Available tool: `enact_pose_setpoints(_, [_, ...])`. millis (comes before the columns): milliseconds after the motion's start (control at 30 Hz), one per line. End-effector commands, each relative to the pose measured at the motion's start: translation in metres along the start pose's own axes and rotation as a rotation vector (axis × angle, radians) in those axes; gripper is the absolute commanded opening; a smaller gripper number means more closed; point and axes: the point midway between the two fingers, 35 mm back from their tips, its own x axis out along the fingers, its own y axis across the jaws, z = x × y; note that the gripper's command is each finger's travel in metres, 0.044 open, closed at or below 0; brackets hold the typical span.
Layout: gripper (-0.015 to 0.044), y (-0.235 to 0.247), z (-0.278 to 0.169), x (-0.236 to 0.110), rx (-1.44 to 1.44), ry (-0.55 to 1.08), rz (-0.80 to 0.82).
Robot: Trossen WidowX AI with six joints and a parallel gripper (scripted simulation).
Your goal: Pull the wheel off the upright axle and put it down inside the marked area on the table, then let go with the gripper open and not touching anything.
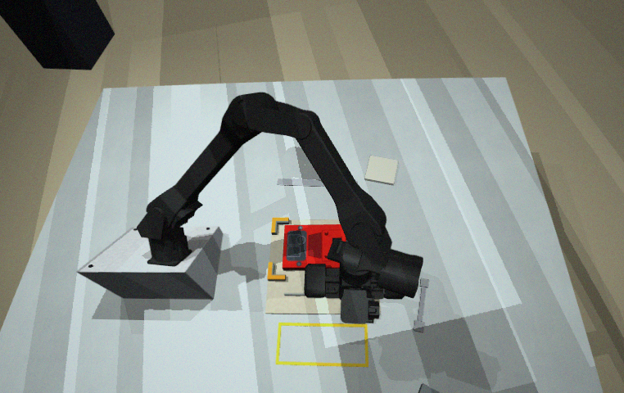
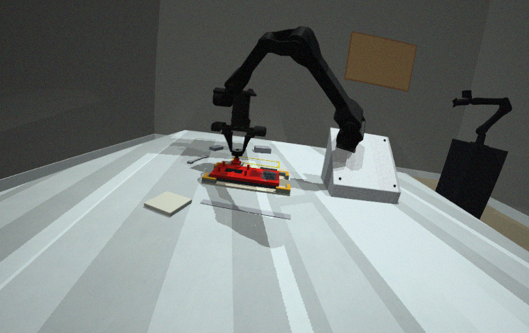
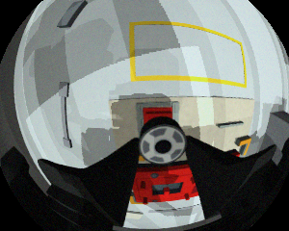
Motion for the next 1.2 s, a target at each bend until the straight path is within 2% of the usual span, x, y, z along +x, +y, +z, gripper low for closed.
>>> enact_pose_setpoints(0, [0.0000,0.000,0.001,-0.005,-0.001,-0.003,0.006])
enact_pose_setpoints(1167, [0.0000,0.000,0.001,-0.016,0.001,-0.002,0.008])
